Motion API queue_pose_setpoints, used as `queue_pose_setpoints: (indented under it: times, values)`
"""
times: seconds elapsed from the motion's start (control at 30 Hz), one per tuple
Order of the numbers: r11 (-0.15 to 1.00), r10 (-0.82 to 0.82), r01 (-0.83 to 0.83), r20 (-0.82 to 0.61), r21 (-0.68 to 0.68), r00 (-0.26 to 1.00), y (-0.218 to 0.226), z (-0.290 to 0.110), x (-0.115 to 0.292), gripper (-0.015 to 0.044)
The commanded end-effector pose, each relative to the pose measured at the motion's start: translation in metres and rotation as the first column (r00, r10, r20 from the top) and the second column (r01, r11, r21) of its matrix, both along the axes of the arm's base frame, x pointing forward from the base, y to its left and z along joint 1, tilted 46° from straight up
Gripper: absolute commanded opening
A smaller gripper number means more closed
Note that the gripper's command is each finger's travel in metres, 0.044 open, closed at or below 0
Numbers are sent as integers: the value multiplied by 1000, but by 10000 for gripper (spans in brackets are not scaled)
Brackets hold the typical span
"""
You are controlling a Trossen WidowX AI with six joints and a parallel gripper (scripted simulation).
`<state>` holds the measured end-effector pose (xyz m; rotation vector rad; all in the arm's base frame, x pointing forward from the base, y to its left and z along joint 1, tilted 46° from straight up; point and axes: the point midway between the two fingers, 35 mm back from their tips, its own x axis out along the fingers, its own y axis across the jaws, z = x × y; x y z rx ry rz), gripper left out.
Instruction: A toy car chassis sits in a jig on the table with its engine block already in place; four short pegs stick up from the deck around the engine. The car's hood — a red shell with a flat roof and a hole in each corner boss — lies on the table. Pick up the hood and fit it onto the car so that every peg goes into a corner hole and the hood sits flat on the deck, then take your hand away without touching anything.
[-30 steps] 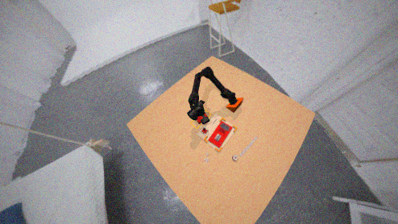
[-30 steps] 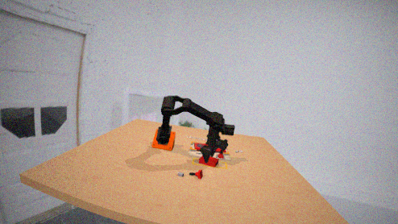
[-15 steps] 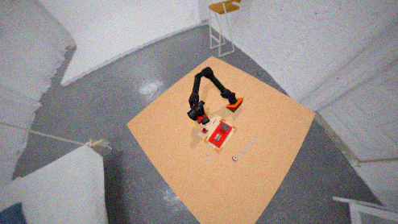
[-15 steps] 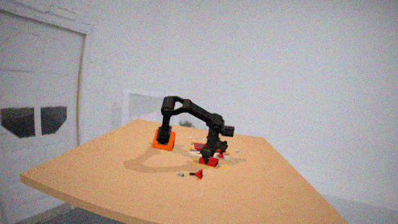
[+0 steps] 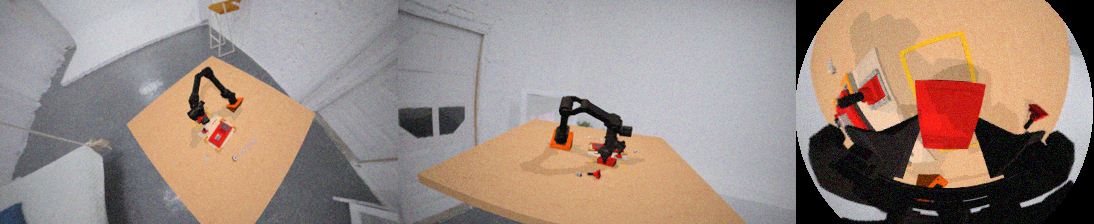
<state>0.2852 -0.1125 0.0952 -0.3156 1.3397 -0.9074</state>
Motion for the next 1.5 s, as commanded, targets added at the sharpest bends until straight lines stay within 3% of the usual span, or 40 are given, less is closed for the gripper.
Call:
queue_pose_setpoints:
  times: [0.0,0.23,0.97,1.47]
  values:
    - [1000,0,0,1,0,1000,2,2,0,170]
    - [1000,0,0,1,1,1000,15,14,1,0]
    - [1000,0,0,-1,3,1000,70,66,4,0]
    - [997,78,-76,-67,25,995,104,33,30,0]
